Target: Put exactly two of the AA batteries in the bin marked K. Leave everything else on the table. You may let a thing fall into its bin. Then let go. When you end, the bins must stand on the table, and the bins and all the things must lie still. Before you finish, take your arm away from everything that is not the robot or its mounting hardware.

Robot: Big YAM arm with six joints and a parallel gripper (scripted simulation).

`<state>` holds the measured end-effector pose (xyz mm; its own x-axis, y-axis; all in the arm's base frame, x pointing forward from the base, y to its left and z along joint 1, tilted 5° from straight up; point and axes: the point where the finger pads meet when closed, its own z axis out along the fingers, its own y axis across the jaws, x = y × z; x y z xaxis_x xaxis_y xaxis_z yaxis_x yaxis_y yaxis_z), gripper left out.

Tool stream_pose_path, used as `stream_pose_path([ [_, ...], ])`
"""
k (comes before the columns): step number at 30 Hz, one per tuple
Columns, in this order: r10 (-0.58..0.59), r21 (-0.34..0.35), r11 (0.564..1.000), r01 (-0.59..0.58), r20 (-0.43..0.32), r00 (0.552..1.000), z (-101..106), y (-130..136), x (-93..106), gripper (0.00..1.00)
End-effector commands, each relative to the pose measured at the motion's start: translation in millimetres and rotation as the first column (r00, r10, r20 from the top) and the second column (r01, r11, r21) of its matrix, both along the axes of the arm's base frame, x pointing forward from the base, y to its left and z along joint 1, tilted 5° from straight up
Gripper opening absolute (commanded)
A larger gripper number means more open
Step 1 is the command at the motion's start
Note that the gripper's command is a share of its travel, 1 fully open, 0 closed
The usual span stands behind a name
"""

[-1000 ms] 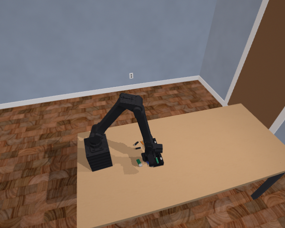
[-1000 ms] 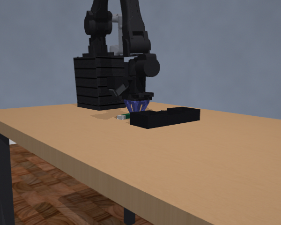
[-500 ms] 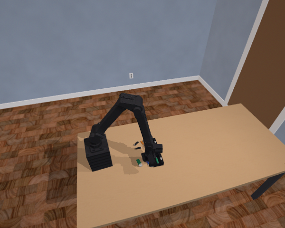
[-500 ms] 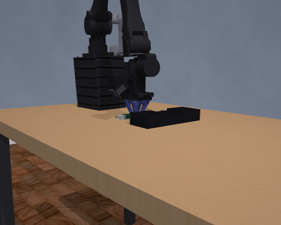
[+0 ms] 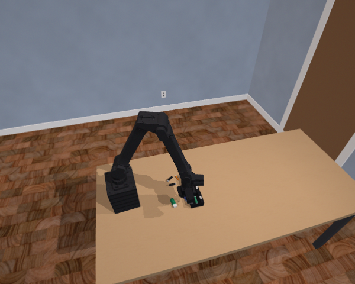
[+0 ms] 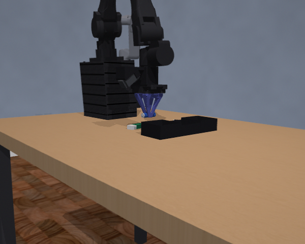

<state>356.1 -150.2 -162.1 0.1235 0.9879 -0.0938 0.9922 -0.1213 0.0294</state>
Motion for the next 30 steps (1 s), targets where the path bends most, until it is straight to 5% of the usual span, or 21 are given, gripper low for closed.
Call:
stream_pose_path([
  [1,-0.001,-0.002,1.0,0.001,-0.006,1.0,11,6,-0.1,0.09],
  [7,-0.003,-0.008,1.0,0.003,0.012,1.0,28,3,9.6,0.09],
  [11,-0.003,0.008,1.0,0.003,-0.034,0.999,13,9,-6.4,0.09],
  [30,-0.001,0.004,1.0,0.001,-0.022,1.0,12,9,-4.2,0.09],
])
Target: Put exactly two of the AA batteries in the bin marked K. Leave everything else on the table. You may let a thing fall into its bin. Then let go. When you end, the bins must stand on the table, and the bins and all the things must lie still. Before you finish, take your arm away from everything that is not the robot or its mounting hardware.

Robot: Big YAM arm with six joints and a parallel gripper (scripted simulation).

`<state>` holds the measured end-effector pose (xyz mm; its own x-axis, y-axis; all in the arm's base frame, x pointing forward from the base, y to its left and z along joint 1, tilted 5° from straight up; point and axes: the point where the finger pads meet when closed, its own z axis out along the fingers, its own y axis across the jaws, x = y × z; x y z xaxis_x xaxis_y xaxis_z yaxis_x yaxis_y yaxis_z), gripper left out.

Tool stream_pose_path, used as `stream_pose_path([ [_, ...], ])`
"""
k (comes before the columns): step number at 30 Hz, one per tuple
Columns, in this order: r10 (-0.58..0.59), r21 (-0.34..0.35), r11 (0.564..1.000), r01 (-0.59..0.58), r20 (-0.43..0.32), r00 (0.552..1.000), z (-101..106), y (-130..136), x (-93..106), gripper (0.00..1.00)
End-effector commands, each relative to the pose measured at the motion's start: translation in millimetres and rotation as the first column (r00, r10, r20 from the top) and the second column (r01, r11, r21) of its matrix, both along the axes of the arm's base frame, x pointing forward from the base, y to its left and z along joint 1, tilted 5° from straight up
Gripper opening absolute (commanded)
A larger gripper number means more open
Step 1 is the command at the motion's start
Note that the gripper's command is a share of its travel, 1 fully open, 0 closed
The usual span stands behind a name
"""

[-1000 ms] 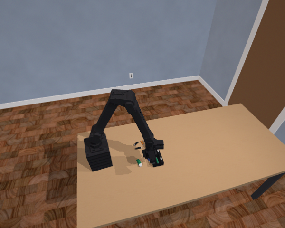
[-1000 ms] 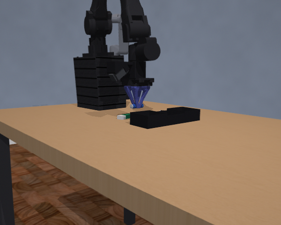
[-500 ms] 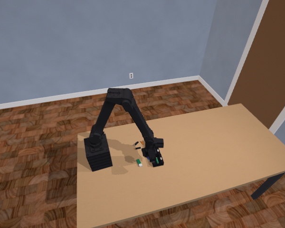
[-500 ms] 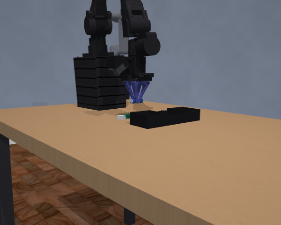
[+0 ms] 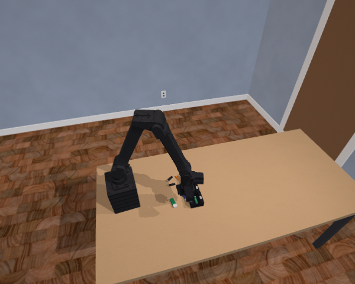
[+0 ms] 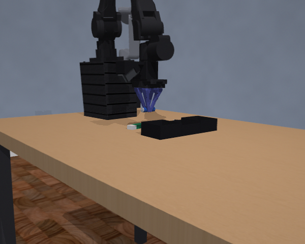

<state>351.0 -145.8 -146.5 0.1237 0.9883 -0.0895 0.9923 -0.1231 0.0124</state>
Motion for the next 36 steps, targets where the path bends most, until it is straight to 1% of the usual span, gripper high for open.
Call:
stream_pose_path([
  [1,0.0,-0.003,1.0,0.0,-0.003,1.0,-4,4,2.1,0.09],
  [17,0.0,-0.005,1.0,0.0,0.002,1.0,-4,4,3.4,0.09],
  [18,-0.001,-0.008,1.0,0.001,0.01,1.0,-6,-1,6.1,0.09],
  [20,-0.001,-0.008,1.0,0.001,0.01,1.0,-6,-1,6.1,0.09],
  [21,-0.002,-0.006,1.0,0.002,0.004,1.0,-3,-1,17.0,0.09],
  [32,0.0,-0.008,1.0,0.0,0.01,1.0,0,-15,86.4,0.09],
  [34,-0.009,-0.008,1.0,0.009,0.01,1.0,-1,-19,85.6,0.09],
  [35,-0.012,0.0,1.0,0.012,-0.014,1.0,-6,-16,69.9,0.09],
  [36,-0.012,0.0,1.0,0.012,-0.014,1.0,-6,-16,69.9,0.09],
])
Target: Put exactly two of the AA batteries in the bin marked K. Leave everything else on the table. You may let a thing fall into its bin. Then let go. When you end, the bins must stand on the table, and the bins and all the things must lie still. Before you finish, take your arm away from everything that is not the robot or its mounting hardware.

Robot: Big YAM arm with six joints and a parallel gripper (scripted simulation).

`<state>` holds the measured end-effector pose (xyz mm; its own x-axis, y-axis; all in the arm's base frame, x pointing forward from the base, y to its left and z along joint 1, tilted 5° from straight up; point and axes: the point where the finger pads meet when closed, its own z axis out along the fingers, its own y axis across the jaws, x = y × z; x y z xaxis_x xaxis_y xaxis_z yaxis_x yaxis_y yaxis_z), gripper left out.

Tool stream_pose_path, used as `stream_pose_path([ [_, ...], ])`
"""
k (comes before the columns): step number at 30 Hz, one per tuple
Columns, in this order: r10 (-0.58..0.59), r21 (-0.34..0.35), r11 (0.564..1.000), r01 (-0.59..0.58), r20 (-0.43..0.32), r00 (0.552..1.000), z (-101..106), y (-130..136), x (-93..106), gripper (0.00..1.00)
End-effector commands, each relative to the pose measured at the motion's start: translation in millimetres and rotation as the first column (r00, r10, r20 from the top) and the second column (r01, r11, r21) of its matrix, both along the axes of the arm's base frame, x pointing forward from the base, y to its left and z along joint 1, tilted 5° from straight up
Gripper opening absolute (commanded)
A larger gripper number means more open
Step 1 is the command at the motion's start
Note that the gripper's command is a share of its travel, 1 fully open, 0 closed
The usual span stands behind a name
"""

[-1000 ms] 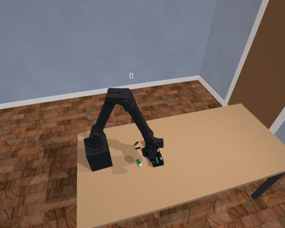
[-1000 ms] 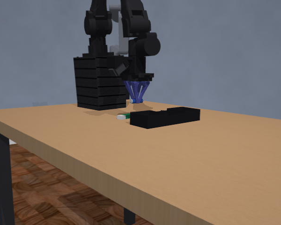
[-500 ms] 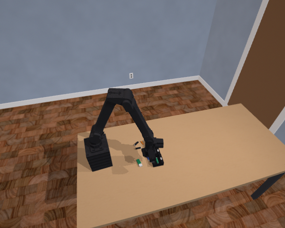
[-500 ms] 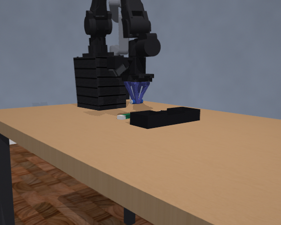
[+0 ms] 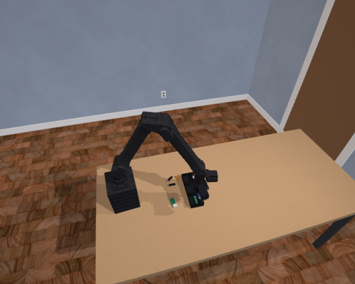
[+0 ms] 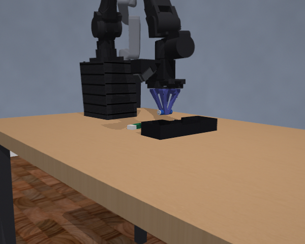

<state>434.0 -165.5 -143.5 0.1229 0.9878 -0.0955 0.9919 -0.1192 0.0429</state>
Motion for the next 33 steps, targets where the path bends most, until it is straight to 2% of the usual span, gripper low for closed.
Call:
stream_pose_path([
  [1,-0.016,0.01,1.0,0.016,-0.044,0.999,-9,4,-13.1,0.09],
  [2,-0.017,0.013,1.0,0.017,-0.053,0.998,-11,6,-20.1,0.09],
  [6,-0.02,0.007,1.0,0.02,-0.036,0.999,-11,3,-19.5,0.09],
  [7,-0.02,0.0,1.0,0.02,-0.014,1.0,-6,-2,-5.5,0.09],
  [8,-0.02,-0.001,1.0,0.02,-0.012,1.0,-4,-4,-1.9,0.09],
  [12,-0.02,0.001,1.0,0.02,-0.019,1.0,-3,-7,-2.5,0.09],
  [15,-0.016,0.009,1.0,0.016,-0.043,0.999,-7,-2,-17.5,0.09],
  [19,-0.012,0.006,1.0,0.013,-0.032,0.999,-5,-3,-13.1,0.09],
  [25,-0.006,-0.006,1.0,0.006,0.0,1.0,-16,-10,1.6,0.09],
  [33,-0.006,-0.006,1.0,0.006,-0.002,1.0,-33,-11,0.6,0.09],
])
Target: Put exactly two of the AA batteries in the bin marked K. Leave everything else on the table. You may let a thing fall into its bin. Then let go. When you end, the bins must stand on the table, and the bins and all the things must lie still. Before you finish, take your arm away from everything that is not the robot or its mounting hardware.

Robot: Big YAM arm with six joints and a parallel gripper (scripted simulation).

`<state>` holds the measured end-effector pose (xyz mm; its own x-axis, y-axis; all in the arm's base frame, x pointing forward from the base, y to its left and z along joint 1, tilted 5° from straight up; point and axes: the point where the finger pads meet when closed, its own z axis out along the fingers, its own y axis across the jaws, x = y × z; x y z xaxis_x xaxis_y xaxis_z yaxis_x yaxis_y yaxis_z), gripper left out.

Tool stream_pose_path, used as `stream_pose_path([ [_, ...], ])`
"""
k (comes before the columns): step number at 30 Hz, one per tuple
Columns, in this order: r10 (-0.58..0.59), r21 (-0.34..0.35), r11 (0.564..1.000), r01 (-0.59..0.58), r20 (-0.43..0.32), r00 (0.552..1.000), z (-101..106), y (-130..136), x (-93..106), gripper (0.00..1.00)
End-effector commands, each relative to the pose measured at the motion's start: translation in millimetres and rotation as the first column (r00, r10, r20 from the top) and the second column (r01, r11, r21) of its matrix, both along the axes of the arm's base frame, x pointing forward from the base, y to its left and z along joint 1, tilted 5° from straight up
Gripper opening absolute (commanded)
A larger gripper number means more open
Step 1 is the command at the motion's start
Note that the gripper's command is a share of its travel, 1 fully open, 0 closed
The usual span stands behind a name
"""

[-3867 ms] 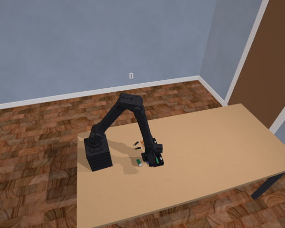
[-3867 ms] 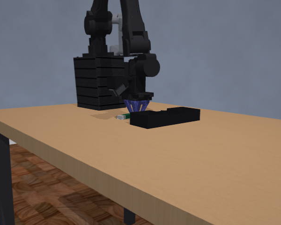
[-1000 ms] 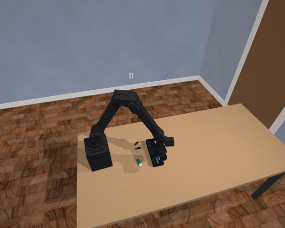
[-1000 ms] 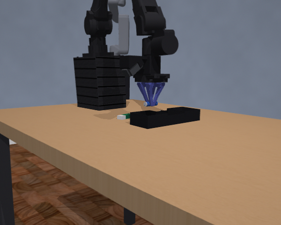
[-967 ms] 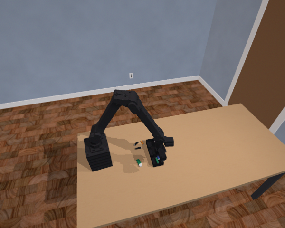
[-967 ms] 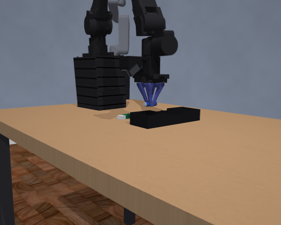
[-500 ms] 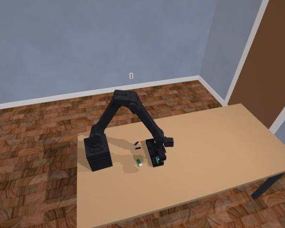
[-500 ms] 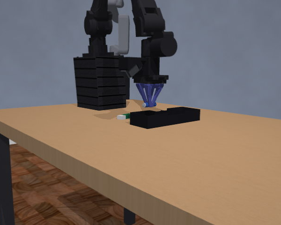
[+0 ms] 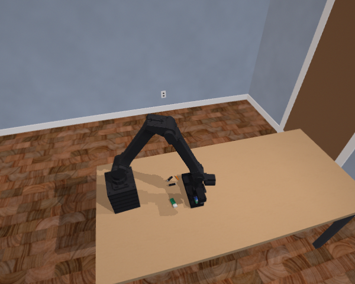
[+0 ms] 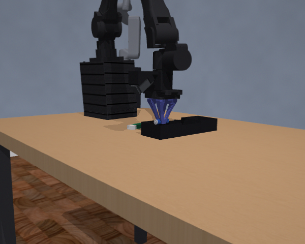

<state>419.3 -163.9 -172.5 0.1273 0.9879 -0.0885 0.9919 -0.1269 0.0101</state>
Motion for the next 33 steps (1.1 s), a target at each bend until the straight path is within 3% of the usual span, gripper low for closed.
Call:
stream_pose_path([
  [1,0.002,-0.017,1.0,-0.001,0.03,1.0,-4,-13,15.3,0.09],
  [10,0.003,-0.015,1.0,-0.002,0.024,1.0,2,-7,13.7,0.09],
  [11,0.004,-0.007,1.0,-0.004,0.003,1.0,-7,-8,5.8,0.09],
  [16,0.003,-0.007,1.0,-0.003,0.003,1.0,-6,-7,2.2,0.09],
  [17,0.003,-0.007,1.0,-0.003,0.003,1.0,-6,-7,2.1,0.28],
  [33,0.002,-0.009,1.0,-0.002,0.008,1.0,-2,-9,2.6,0.28],
])
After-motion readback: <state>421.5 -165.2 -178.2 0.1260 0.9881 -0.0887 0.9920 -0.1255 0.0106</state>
